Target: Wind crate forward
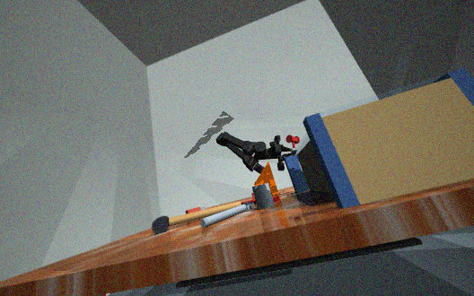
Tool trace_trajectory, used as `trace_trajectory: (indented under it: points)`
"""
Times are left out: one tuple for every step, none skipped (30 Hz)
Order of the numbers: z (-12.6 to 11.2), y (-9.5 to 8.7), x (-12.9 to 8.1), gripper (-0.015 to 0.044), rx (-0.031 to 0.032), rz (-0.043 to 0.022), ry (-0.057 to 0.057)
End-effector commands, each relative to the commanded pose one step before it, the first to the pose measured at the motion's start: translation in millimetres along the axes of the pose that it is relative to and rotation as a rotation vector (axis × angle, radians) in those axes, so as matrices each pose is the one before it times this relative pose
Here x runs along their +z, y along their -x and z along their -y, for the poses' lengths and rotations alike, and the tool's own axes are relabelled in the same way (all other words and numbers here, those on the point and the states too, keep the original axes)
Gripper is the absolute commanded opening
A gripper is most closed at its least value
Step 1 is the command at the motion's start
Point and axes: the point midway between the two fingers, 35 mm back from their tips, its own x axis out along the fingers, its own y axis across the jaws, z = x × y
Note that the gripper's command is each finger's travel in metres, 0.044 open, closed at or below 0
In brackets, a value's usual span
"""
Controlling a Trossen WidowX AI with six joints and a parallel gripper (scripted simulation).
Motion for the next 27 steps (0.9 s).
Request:
trace_trajectory:
  points:
    - [-1.23, -0.24, -1.47, 0.0000, 0.08308, -0.00139, 0.0018]
    - [0.00, 0.00, 0.00, 0.0000, 0.00000, 0.00000, 0.0000]
    - [0.06, -0.06, -0.05, 0.0000, 0.01463, -0.00008, -0.0002]
    - [0.07, -0.02, -0.05, 0.0000, 0.01881, 0.00016, -0.0002]
    - [0.07, 0.05, -0.05, 0.0000, 0.02242, 0.00057, -0.0002]
    - [0.03, 0.05, -0.02, 0.0000, 0.01019, 0.00039, -0.0001]
    - [0.07, -0.09, -0.06, 0.0000, 0.01723, -0.00018, -0.0003]
    - [0.09, -0.05, -0.07, 0.0000, 0.02444, 0.00017, -0.0003]
    - [0.04, 0.01, -0.03, 0.0000, 0.01192, 0.00026, -0.0001]
    - [0.00, 0.00, 0.00, 0.0000, 0.00000, 0.00000, 0.0000]
    - [0.00, 0.00, 0.00, 0.0000, 0.00000, 0.00000, 0.0000]
    - [0.00, 0.00, 0.00, 0.0000, 0.00000, 0.00000, 0.0000]
    - [0.00, 0.00, 0.00, 0.0000, 0.00000, 0.00000, 0.0000]
    - [0.00, 0.00, 0.00, 0.0000, 0.00000, 0.00000, 0.0000]
    - [0.00, 0.00, 0.00, 0.0000, 0.00000, 0.00000, 0.0000]
    - [0.00, 0.00, 0.00, 0.0000, 0.00000, 0.00000, 0.0000]
    - [0.00, 0.00, 0.00, 0.0000, 0.00000, 0.00000, 0.0000]
    - [0.00, 0.00, 0.00, 0.0000, 0.00000, 0.00000, 0.0000]
    - [2.23, -0.77, -0.39, 0.0000, -0.01466, -0.00023, -0.0049]
    - [0.77, -2.49, -0.44, 0.0000, -0.00022, -0.00005, 0.0000]
    - [1.26, -4.13, -0.80, 0.0000, -0.00031, -0.00007, 0.0000]
    - [1.49, -4.98, -1.08, 0.0000, -0.00027, -0.00006, 0.0000]
    - [1.44, -4.92, -1.19, 0.0000, -0.00015, -0.00004, 0.0000]
    - [1.39, -4.86, -1.30, 0.0000, -0.00002, -0.00002, 0.0000]
    - [1.34, -4.79, -1.41, 0.0000, 0.00010, 0.00000, 0.0000]
    - [1.30, -4.71, -1.51, 0.0000, 0.00022, 0.00001, 0.0000]
    - [1.25, -4.64, -1.62, 0.0000, 0.00035, 0.00002, 0.0000]
